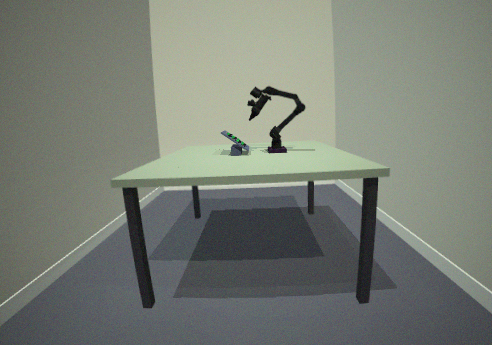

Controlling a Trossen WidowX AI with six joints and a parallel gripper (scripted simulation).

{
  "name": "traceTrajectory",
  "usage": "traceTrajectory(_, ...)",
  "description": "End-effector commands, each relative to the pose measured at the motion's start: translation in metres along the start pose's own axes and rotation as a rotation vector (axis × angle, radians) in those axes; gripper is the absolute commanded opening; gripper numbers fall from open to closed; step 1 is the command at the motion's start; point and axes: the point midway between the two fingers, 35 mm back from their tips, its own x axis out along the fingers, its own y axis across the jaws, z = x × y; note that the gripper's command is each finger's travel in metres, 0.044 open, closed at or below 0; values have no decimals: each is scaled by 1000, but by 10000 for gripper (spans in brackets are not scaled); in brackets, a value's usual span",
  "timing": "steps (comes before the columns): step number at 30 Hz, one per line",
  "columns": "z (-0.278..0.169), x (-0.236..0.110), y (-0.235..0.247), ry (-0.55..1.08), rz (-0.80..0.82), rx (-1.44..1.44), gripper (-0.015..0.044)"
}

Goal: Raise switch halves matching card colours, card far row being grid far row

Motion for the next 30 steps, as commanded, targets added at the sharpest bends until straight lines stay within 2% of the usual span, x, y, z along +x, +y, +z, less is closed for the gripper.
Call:
traceTrajectory(1,0,2,1,1,0,0,374)
traceTrajectory(10,-25,87,44,9,18,-7,137)
traceTrajectory(15,-29,93,48,7,20,-8,6)
traceTrajectory(17,-29,95,48,6,20,-8,0)
traceTrajectory(21,-29,126,49,-19,20,-7,0)
traceTrajectory(30,-30,136,49,-21,20,-7,0)
